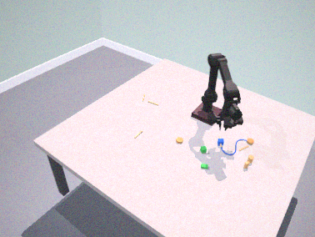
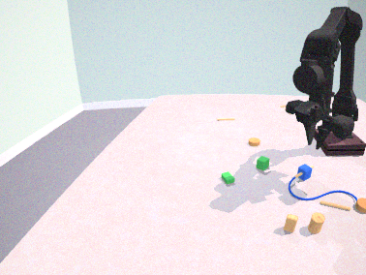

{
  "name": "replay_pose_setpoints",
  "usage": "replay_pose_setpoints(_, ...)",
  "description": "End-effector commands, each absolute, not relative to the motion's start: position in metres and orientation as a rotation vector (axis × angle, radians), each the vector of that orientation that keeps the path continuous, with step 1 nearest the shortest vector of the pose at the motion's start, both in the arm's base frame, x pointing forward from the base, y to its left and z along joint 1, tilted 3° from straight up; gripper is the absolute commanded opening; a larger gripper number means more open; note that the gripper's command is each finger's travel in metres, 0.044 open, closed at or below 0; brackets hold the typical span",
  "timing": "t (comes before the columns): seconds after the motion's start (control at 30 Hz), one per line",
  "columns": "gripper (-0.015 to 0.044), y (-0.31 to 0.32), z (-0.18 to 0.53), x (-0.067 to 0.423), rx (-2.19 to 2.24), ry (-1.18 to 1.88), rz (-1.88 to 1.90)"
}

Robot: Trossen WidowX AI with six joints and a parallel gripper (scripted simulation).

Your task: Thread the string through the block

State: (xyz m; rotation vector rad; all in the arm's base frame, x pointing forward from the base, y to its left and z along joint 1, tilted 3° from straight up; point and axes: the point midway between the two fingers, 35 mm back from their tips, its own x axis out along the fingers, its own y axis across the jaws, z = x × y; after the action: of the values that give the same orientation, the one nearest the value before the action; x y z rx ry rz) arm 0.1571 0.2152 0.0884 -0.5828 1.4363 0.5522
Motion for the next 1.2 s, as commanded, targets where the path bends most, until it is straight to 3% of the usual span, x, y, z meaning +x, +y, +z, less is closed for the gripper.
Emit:
replay_pose_setpoints(0.0,0.0123,0.215,0.08,0.157,-0.583,1.444,0.546)
replay_pose_setpoints(1.17,0.0123,0.214,0.022,0.16,-0.584,1.444,0.545)
